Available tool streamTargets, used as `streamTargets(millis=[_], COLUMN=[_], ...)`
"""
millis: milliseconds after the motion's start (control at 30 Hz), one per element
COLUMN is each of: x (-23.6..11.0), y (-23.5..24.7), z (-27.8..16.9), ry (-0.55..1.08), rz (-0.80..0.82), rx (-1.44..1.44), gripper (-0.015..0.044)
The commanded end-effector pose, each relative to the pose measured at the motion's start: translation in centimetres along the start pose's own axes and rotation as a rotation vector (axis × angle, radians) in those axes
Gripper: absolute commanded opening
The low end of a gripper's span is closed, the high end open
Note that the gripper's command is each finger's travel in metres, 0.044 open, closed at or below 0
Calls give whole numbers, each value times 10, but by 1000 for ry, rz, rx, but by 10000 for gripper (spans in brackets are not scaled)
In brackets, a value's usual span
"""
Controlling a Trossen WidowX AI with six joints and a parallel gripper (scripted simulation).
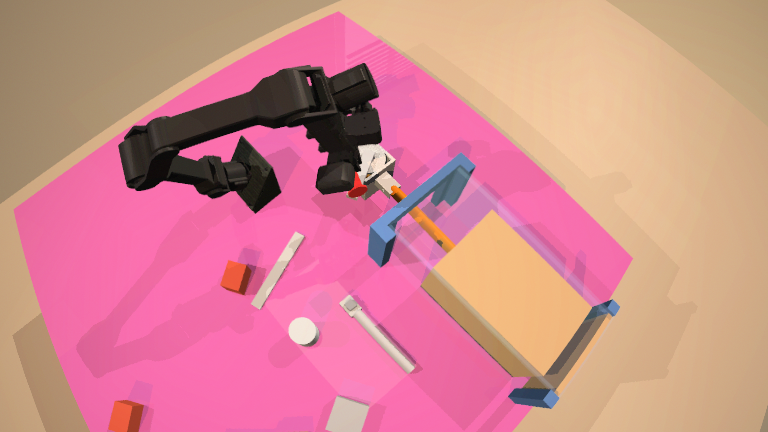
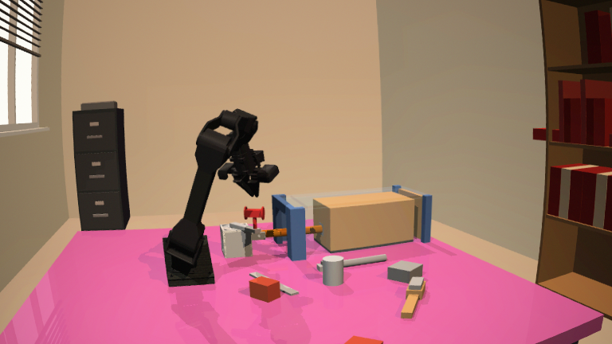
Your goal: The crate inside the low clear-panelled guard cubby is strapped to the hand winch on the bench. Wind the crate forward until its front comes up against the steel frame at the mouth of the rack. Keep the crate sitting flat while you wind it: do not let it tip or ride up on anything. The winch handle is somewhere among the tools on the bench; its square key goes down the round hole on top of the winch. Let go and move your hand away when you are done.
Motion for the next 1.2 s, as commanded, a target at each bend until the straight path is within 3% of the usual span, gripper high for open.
streamTargets(millis=[0, 200, 433, 733, 1167], x=[0, 0, 0, 3, 3], y=[0, 0, 0, -5, -7], z=[0, 0, 2, 21, 24], ry=[0, 0, 16, 316, 384], rz=[4, 4, 8, 66, 74], rx=[4, 4, 4, 23, 29], gripper=[36, 0, 0, 0, 0])
Point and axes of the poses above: the point midway between the two fingers, 35 mm back from their tips, its own x axis out along the fingers, its own y axis across the jaws, z = x × y, the point moved 7 cm from there along -x, back along the fingers, and after that the axes turned 9 degrees about -x, right-handed, at the moved point
